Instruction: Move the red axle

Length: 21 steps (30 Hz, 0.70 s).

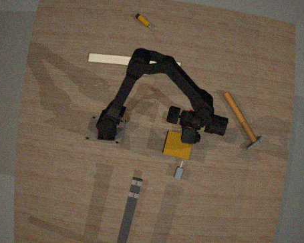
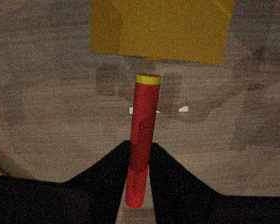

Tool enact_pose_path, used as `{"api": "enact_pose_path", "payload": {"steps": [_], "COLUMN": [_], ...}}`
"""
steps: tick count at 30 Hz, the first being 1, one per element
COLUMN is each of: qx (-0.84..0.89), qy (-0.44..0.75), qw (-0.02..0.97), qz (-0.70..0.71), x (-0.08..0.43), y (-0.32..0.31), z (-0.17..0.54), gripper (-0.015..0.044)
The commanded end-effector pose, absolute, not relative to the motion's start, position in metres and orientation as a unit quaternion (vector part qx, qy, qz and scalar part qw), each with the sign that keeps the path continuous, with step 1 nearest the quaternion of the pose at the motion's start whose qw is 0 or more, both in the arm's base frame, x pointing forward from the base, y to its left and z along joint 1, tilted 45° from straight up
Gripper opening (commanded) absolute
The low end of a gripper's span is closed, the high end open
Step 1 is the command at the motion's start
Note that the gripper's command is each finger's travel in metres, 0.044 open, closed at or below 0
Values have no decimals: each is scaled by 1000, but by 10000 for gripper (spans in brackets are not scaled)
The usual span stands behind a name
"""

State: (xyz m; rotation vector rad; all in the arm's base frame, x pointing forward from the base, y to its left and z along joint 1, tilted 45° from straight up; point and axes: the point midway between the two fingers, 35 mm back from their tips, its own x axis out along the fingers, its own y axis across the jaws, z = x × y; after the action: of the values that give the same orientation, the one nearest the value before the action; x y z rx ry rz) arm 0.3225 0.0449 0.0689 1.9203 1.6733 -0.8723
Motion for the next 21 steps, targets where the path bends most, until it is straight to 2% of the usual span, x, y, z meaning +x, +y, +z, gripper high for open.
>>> {"api": "enact_pose_path", "payload": {"steps": [1,11,21], "qx": [697,700,699], "qy": [603,600,586], "qw": [227,219,235], "qz": [-314,-319,-335], "x": [321,320,311], "y": [26,7,-49], "z": [89,99,57], "gripper": [0,0,0]}}
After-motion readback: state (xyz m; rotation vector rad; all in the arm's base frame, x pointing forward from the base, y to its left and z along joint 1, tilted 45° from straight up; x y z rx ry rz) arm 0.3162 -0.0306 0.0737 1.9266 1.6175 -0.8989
